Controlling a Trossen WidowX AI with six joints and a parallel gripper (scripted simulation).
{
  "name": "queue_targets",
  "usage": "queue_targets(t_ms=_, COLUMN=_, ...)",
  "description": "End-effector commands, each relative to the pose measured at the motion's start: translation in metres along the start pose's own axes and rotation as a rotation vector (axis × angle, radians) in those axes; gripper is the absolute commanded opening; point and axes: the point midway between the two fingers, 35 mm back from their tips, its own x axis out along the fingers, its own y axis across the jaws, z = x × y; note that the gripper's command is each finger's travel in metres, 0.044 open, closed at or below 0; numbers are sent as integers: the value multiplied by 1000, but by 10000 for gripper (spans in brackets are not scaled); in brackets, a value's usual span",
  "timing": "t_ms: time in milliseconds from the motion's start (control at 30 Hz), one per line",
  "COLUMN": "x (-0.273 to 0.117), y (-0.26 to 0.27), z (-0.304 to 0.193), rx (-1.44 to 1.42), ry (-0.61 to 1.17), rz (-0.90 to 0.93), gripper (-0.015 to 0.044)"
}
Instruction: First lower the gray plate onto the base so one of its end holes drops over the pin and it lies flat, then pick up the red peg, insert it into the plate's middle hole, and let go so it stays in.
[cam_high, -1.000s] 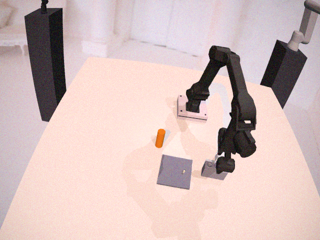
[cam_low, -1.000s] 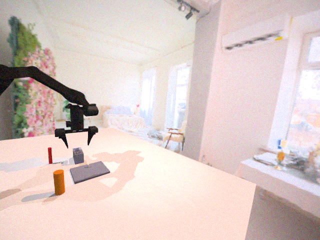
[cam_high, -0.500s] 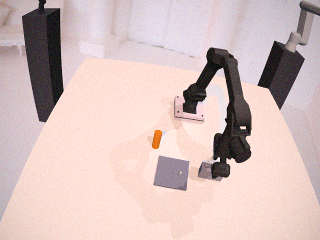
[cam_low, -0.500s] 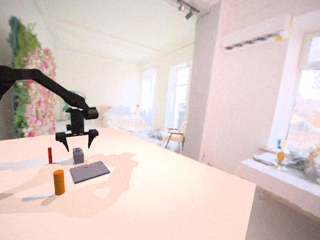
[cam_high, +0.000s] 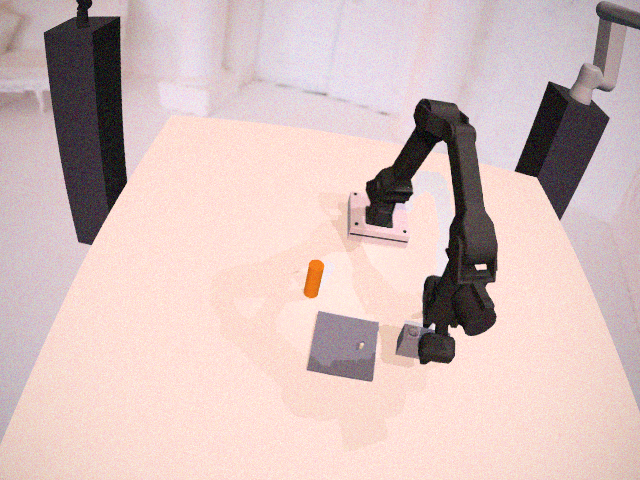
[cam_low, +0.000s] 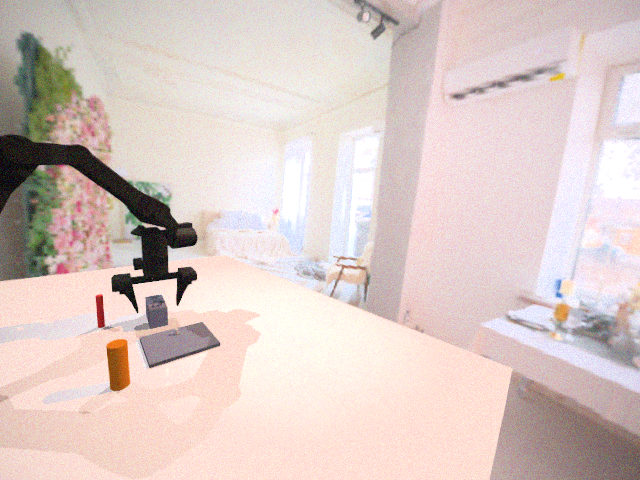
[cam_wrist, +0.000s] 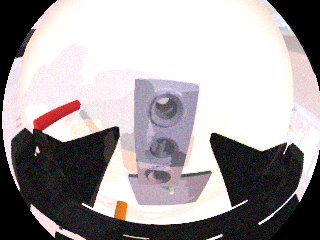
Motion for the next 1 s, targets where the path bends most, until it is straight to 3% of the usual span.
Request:
queue_targets(t_ms=0, x=12, y=4, z=0, rx=-3, ry=1, rz=19, gripper=440)
queue_targets(t_ms=300, x=21, y=5, z=-1, rx=-3, ry=1, rz=19, gripper=440)
queue_targets(t_ms=633, x=21, y=5, z=-1, rx=-3, ry=1, rz=19, gripper=177)
queue_targets(t_ms=900, x=21, y=5, z=-1, rx=-3, ry=1, rz=19, gripper=124)
queue_targets(t_ms=967, x=20, y=5, z=-1, rx=-3, ry=1, rz=19, gripper=72)
